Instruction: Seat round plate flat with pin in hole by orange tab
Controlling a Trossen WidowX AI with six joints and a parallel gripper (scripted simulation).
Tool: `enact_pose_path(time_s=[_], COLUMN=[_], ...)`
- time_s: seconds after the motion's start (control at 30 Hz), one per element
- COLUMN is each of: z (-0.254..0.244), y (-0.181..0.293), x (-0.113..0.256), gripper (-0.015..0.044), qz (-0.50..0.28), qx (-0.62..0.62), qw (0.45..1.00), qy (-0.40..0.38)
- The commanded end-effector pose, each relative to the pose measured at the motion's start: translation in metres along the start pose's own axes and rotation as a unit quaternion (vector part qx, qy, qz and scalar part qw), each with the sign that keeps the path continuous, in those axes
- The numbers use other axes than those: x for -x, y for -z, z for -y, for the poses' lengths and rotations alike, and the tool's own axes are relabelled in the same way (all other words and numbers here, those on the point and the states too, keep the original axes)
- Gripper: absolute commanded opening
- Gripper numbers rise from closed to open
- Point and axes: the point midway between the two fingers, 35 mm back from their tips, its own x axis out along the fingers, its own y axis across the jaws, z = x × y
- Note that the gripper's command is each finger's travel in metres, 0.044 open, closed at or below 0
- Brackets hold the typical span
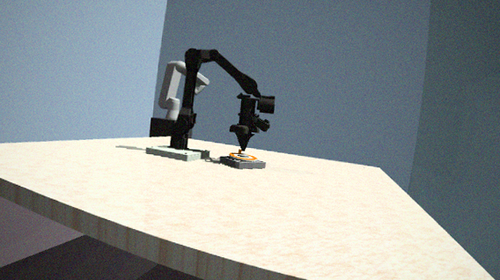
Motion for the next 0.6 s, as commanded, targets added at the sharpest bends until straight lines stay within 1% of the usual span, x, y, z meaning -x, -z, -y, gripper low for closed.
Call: enact_pose_path(time_s=[0.0,0.57], z=[0.0028,0.0088], y=[0.0078,0.0159], x=[-0.0017,-0.0011], gripper=[0.0000,0.0000], qz=[-0.006,-0.006], qx=[-0.002,-0.002], qw=[1.000,1.000], qy=[0.001,0.002])
